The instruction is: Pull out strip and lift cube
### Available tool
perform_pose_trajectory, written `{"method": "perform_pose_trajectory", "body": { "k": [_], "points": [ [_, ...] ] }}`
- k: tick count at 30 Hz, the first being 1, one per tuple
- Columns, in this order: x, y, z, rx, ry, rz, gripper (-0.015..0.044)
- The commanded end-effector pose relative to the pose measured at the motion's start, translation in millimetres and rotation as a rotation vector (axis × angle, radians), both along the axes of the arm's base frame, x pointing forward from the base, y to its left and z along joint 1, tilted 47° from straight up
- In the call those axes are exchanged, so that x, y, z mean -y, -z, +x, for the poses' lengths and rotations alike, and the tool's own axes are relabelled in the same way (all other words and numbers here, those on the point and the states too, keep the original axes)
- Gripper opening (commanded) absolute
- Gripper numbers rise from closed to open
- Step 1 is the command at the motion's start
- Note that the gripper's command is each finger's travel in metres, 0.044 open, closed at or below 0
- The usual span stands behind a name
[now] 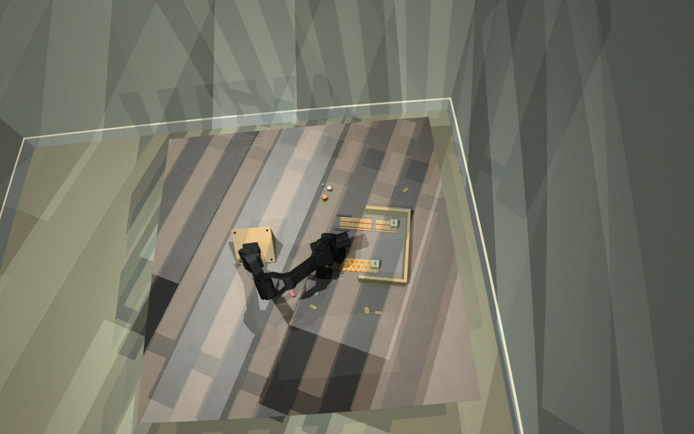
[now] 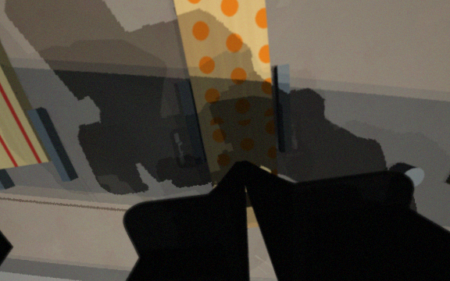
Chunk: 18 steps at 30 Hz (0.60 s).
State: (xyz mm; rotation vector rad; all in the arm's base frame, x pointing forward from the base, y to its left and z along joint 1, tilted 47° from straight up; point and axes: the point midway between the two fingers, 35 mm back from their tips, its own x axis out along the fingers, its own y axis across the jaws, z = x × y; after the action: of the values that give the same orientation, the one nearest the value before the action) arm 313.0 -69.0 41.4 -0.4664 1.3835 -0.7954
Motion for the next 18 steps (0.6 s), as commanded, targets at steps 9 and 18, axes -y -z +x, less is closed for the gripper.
{"method": "perform_pose_trajectory", "body": {
  "k": [9, 18],
  "points": [
    [0.0, 7.3, -23.6, -0.019, 0.014, 0.002, 0.0],
    [-2.4, 9.5, -37.1, -0.02, 0.014, 0.003, 0.0]
  ]
}}
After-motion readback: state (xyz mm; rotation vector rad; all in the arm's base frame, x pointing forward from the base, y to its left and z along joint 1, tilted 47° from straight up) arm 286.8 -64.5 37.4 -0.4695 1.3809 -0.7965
